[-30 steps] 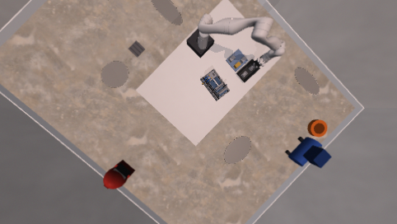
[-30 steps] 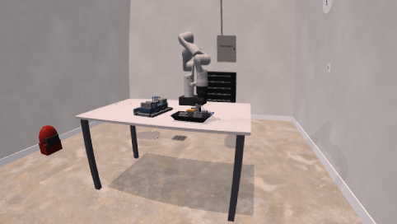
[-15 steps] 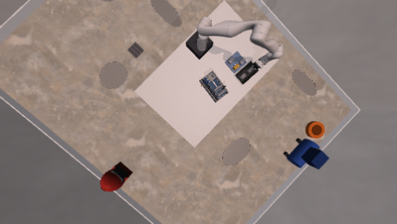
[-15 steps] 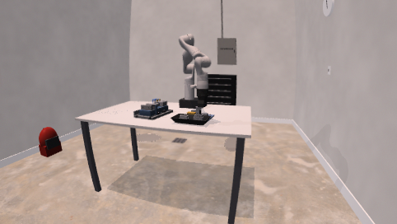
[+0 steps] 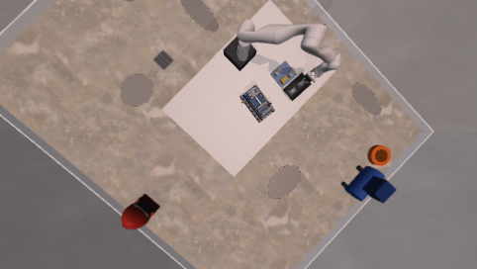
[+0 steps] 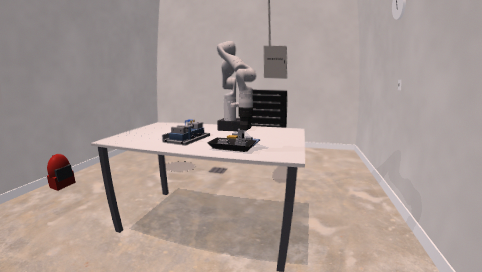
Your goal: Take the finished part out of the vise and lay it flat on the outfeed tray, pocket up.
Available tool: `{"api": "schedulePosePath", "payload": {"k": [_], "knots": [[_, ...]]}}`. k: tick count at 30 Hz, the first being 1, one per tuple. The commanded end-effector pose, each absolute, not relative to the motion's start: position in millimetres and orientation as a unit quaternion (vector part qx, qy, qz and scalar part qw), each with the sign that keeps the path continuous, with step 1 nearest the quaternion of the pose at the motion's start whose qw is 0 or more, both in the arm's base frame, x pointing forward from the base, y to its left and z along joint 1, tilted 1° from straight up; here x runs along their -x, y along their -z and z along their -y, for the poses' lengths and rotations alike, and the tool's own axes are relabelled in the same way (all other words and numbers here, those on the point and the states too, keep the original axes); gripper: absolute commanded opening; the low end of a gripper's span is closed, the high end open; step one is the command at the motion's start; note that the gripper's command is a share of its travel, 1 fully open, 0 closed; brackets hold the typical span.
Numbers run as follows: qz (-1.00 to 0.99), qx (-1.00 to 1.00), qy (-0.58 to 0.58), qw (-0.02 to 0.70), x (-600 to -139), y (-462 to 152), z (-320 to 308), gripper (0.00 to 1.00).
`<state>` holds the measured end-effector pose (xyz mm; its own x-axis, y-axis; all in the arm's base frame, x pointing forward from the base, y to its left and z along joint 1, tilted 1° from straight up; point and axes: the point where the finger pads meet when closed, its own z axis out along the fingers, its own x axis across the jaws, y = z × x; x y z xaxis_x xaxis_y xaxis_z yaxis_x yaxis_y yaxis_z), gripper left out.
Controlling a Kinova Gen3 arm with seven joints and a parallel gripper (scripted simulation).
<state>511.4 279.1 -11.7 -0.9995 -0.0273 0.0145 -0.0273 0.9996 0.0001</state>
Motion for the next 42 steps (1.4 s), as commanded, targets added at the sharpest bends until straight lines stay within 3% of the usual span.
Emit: {"api": "schedulePosePath", "payload": {"k": [1,42], "knots": [[1.0,-0.014,0.001,0.006,-512,11,-280,0.0],[1.0,-0.014,0.001,0.006,-512,23,-280,0.0]]}}
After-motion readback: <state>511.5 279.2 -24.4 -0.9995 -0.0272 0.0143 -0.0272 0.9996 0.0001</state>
